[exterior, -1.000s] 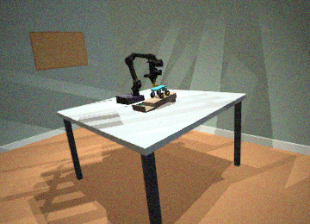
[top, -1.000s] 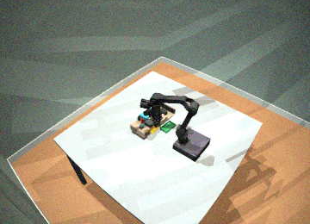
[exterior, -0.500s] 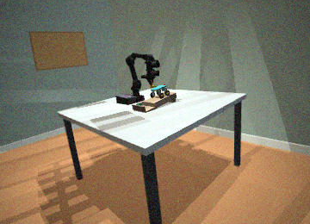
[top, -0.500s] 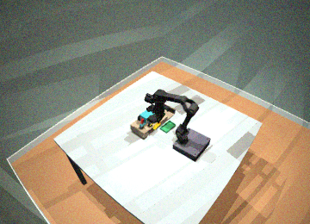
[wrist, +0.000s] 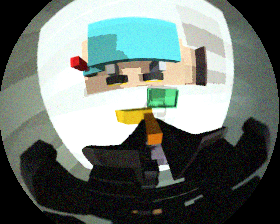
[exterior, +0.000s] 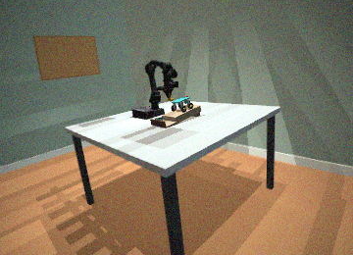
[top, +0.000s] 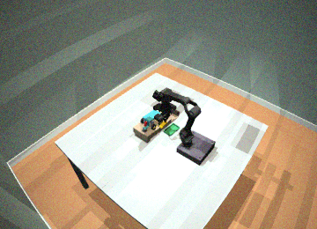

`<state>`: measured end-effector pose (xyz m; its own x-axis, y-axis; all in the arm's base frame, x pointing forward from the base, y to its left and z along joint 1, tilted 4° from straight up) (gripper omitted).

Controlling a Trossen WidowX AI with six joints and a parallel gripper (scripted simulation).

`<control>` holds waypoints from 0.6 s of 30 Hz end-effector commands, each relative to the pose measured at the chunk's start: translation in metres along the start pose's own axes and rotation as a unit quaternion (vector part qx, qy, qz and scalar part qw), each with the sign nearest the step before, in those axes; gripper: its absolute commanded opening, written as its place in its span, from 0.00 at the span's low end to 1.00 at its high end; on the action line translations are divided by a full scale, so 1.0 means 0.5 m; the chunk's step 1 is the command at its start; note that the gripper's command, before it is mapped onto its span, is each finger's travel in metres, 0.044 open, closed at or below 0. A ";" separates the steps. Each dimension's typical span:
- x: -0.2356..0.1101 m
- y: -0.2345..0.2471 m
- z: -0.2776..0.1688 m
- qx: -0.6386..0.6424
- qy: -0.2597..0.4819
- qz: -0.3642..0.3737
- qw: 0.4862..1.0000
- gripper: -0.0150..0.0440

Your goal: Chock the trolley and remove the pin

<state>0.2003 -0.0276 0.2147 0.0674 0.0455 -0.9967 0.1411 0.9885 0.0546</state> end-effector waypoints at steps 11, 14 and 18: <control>0.008 -0.097 0.036 -0.002 -0.001 0.000 1.000 0.25; 0.009 -0.119 0.044 -0.002 -0.001 0.000 1.000 0.25; 0.011 -0.149 0.054 -0.002 -0.001 -0.001 1.000 0.25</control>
<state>0.2134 -0.0931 0.2074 0.0648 0.0394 -0.9971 0.1419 0.9887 0.0483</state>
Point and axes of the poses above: the point midway between the two fingers, 35 mm back from their tips, its own x axis out along the fingers, its own y axis across the jaws, z = x × y, the point moved 6 cm from there along -x, back along the fingers, and after that the axes turned 6 degrees about x, right-handed, at the moved point
